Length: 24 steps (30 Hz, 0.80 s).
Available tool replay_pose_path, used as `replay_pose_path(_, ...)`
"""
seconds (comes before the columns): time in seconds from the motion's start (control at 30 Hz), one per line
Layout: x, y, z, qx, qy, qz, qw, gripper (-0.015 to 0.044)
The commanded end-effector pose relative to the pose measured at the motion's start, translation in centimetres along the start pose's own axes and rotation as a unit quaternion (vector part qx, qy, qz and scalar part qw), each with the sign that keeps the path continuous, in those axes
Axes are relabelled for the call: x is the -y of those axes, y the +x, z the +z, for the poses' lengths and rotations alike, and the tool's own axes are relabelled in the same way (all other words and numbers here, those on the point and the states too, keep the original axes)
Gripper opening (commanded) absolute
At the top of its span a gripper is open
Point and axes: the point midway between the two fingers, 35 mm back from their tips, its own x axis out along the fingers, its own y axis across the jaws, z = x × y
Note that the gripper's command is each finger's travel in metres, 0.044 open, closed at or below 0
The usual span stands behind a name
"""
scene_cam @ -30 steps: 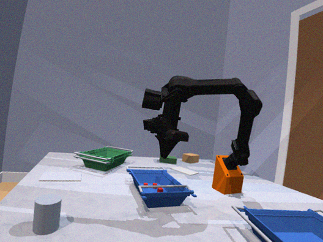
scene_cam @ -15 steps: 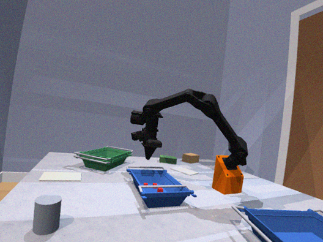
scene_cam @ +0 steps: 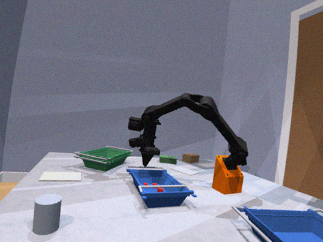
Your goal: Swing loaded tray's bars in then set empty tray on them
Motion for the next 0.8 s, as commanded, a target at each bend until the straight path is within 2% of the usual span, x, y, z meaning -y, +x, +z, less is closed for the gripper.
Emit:
replay_pose_path(0.0, -0.1, 2.7, -0.5, -0.007, 0.004, 0.006, 1.000, 0.0080)
replay_pose_path(0.2, -0.1, 3.0, -0.5, -0.007, 0.004, 0.006, 1.000, 0.0080)
replay_pose_path(0.43, -1.4, 0.5, -0.5, -0.007, 0.005, 0.006, 1.000, 0.0080)
replay_pose_path(0.77, -3.8, -0.5, -0.4, -0.008, 0.005, 0.007, 1.000, 0.0080)
